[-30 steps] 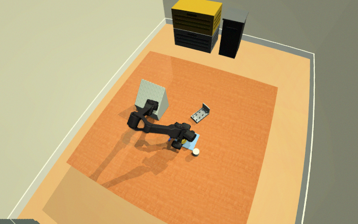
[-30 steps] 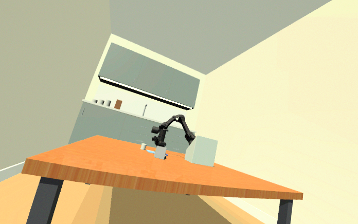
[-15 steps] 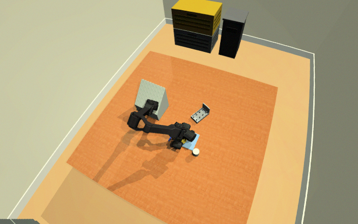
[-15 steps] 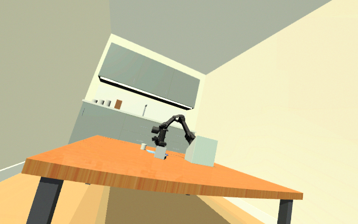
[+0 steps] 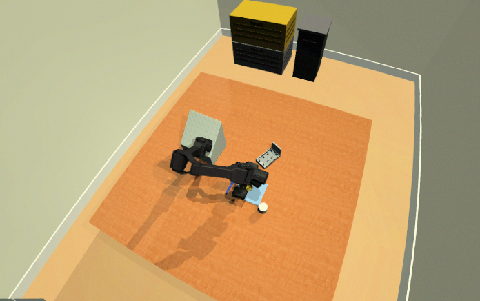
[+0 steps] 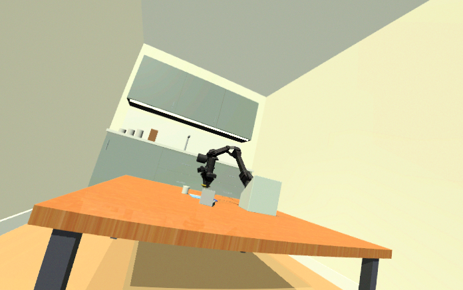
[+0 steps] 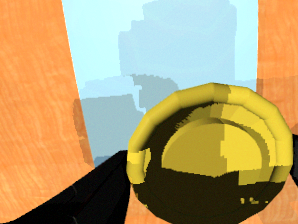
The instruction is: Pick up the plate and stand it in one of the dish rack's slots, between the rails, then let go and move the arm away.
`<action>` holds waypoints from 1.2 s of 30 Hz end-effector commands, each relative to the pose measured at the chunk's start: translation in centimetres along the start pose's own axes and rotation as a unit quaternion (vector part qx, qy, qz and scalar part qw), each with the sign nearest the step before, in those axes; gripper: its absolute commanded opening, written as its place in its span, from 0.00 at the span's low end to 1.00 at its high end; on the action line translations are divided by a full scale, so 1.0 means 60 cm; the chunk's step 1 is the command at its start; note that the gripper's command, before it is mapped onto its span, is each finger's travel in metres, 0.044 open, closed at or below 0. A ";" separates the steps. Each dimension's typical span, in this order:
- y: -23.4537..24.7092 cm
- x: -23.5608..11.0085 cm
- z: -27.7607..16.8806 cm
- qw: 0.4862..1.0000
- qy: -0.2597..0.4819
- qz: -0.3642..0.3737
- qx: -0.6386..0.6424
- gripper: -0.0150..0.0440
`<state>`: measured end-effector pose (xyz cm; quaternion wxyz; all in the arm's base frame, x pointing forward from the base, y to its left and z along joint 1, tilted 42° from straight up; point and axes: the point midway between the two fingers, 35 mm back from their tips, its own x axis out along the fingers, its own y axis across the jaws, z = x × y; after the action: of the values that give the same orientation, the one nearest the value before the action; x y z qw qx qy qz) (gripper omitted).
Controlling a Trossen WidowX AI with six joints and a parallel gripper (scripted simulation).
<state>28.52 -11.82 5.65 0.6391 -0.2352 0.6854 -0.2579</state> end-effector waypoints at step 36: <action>0.254 -0.169 -0.021 0.973 -0.005 0.000 0.233 0.25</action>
<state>29.20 4.36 5.53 0.6793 -0.1095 0.6193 -0.3783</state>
